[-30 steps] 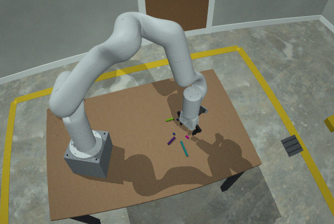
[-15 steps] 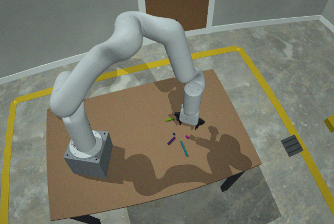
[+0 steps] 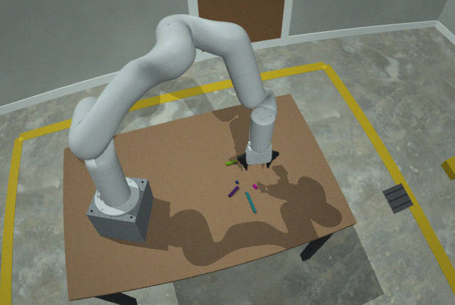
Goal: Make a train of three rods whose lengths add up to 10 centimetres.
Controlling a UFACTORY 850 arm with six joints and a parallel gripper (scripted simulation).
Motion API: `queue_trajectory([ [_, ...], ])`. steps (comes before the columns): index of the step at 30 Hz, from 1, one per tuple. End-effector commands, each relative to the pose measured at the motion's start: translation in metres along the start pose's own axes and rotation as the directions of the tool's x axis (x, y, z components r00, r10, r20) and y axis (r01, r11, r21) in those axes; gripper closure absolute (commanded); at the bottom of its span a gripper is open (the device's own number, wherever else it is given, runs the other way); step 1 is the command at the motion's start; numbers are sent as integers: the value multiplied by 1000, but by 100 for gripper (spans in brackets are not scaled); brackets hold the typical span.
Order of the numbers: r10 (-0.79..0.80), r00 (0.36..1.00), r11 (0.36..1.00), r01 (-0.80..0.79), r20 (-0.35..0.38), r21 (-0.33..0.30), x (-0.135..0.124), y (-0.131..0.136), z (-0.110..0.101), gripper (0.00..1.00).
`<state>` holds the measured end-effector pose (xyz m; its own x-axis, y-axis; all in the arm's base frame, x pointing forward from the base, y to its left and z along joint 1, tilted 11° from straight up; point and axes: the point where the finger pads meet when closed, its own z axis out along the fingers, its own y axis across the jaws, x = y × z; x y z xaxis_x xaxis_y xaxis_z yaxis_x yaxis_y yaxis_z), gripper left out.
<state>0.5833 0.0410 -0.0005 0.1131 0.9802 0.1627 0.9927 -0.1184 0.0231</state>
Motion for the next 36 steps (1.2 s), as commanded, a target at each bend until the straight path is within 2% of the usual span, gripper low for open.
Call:
queue_trajectory([
  [1, -165, 986, 986, 164, -22, -19, 8, 2, 0, 0],
  [4, -262, 965, 965, 261, -20, -21, 13, 3, 1, 0],
  [6, -262, 965, 965, 261, -20, -21, 13, 3, 1, 0],
  [7, -353, 935, 935, 353, -18, -23, 18, 4, 2, 0],
  [13, -513, 858, 858, 513, -14, -25, 27, 5, 3, 0],
  [21, -719, 695, 695, 719, -6, -28, 41, 6, 5, 0],
  [23, -719, 695, 695, 719, -6, -28, 41, 6, 5, 0],
  [24, -780, 626, 626, 780, -4, -29, 46, 6, 5, 0],
  [27, -827, 563, 562, 826, -2, -29, 50, 6, 6, 0],
  [36, -956, 294, 293, 956, 7, -28, 66, 7, 8, 0],
])
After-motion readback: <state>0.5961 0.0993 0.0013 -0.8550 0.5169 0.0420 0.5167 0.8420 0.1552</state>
